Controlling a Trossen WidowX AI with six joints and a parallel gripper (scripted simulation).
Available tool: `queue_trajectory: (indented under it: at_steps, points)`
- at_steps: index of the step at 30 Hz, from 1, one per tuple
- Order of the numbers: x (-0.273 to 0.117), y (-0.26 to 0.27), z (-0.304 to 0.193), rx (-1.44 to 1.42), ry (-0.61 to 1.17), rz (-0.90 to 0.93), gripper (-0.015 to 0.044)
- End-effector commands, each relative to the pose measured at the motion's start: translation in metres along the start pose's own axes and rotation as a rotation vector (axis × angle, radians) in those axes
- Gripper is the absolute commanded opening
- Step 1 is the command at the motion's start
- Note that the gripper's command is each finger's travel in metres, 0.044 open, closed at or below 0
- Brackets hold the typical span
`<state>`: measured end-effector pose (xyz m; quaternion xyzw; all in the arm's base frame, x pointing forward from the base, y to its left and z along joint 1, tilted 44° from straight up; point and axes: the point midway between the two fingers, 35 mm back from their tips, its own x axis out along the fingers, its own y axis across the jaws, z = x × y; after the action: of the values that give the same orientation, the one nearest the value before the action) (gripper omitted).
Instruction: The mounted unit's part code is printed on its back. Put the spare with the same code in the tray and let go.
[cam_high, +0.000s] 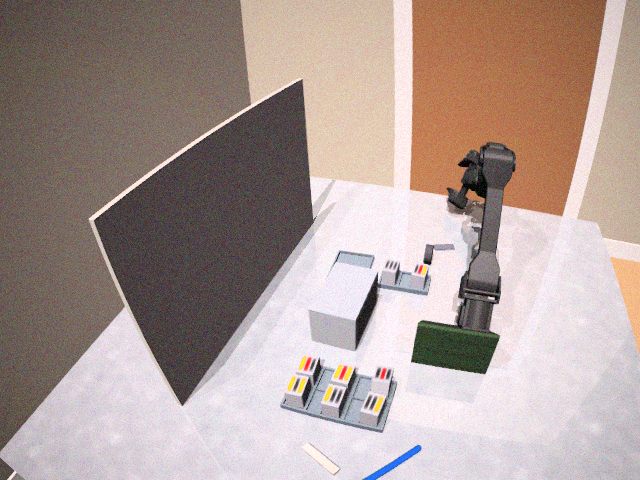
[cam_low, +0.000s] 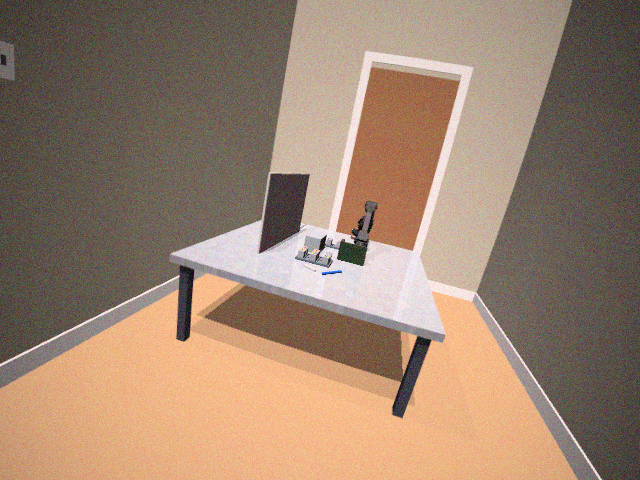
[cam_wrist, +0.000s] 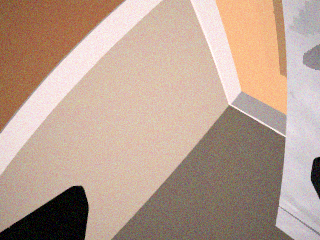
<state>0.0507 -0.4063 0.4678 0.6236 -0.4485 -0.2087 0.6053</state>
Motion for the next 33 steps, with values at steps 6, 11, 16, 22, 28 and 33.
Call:
queue_trajectory:
  at_steps: [6, 11, 16, 22, 28, 33]
  points:
    - [0.053, -0.082, -0.092, -0.02, 0.119, -0.229, 0.044]
    - [0.064, -0.14, -0.15, -0.052, 0.174, -0.408, 0.044]
    - [0.054, -0.202, -0.209, -0.134, 0.222, -0.617, 0.044]
    - [0.011, -0.27, -0.281, -0.336, 0.317, -0.88, 0.044]
    - [-0.06, -0.32, -0.344, -0.665, 0.461, -1.102, 0.044]
    - [-0.128, -0.341, -0.38, -1.033, 0.615, -1.216, 0.044]
